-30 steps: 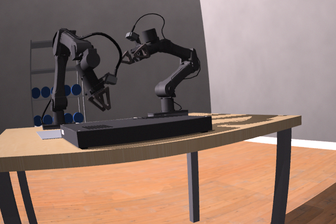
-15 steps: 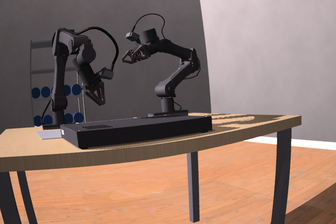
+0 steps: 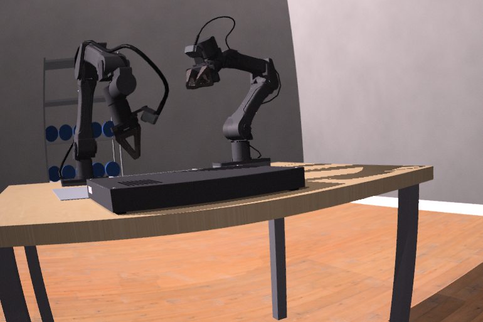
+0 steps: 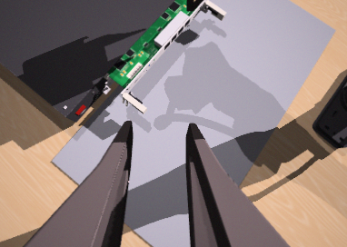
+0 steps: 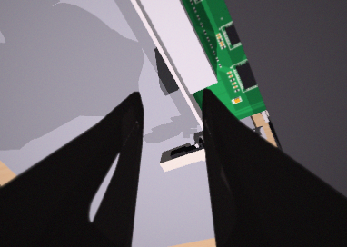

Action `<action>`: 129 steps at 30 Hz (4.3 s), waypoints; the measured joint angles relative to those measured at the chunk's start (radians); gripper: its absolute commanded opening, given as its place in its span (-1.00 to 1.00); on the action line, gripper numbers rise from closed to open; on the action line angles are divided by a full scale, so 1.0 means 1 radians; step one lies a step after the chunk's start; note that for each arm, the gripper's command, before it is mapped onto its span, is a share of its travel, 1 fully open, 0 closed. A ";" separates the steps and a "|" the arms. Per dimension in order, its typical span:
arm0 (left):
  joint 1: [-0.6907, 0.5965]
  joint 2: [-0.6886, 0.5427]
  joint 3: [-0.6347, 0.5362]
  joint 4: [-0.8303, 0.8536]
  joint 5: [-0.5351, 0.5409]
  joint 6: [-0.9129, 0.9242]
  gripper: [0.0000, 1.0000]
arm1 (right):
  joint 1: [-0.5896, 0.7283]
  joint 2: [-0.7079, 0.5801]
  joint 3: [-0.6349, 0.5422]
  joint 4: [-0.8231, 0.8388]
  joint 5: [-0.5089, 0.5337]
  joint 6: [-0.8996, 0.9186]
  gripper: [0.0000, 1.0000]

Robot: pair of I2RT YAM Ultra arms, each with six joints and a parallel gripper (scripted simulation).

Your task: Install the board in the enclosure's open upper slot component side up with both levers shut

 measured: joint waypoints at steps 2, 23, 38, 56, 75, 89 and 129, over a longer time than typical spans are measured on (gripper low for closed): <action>0.013 0.056 0.026 -0.010 -0.032 -0.038 -0.36 | 0.000 -0.008 -0.015 0.001 0.024 0.080 -0.36; 0.167 0.772 0.358 -0.179 -0.083 -0.524 -0.36 | 0.000 -0.085 -0.156 0.035 0.245 0.825 -0.36; 0.263 1.194 0.576 -0.393 0.167 -0.799 -0.36 | -0.027 -0.095 -0.216 0.035 0.296 1.046 -0.36; 0.279 1.270 0.622 -0.443 0.234 -0.838 -0.36 | -0.027 -0.098 -0.237 0.059 0.300 1.060 -0.36; 0.279 1.300 0.583 -0.382 0.234 -0.838 -0.53 | -0.027 -0.076 -0.291 0.132 0.300 1.060 -0.36; 0.280 1.300 0.581 -0.377 0.235 -0.843 -0.87 | -0.027 -0.075 -0.291 0.138 0.304 1.060 -0.84; 0.309 1.273 0.542 -0.367 0.234 -0.446 -0.94 | -0.069 -0.074 -0.291 0.145 0.302 0.655 -0.93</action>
